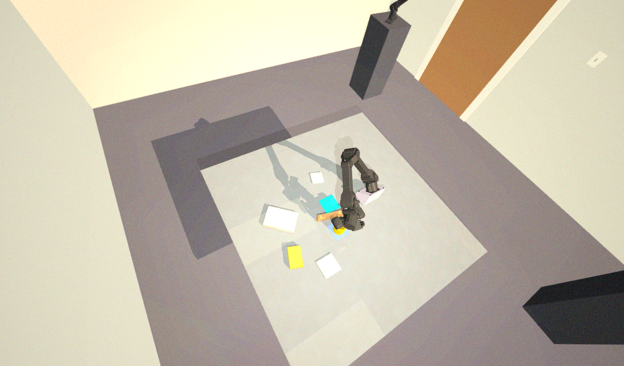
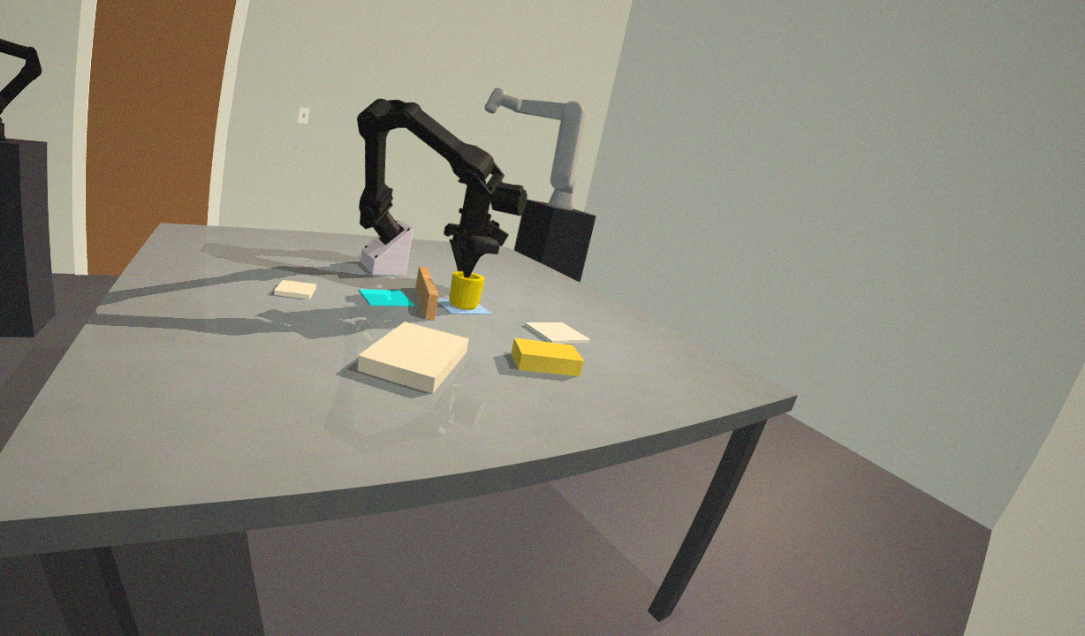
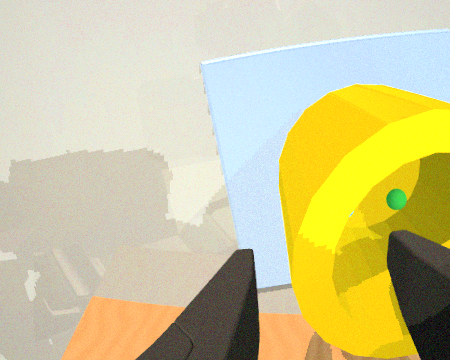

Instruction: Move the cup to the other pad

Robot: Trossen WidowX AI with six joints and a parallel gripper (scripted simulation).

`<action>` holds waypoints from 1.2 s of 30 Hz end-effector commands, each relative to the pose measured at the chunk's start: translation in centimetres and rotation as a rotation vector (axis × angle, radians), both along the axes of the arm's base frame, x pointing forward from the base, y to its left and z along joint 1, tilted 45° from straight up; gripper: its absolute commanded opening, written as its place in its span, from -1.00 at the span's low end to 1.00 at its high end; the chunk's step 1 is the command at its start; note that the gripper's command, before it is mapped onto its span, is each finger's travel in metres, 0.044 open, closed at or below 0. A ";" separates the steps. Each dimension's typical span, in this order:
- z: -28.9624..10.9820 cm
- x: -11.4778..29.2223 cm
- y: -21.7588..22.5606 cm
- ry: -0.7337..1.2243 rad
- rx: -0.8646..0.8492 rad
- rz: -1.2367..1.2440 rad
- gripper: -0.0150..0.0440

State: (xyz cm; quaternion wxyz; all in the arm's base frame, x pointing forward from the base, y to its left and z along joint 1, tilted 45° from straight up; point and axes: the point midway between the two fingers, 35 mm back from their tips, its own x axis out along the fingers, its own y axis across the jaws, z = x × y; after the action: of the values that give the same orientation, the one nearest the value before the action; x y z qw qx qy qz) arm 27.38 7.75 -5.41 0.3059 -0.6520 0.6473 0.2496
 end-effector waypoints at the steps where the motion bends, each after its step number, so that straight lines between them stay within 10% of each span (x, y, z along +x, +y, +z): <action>1: -0.6 -0.1 -0.8 0.008 -0.010 0.001 0.07; 36: -2.2 -0.2 -2.3 0.005 -0.006 -0.003 -0.22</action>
State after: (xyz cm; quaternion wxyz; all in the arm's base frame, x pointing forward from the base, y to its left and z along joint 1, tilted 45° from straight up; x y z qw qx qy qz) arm 27.19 5.49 -7.59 0.3024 -0.6516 0.6497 0.2489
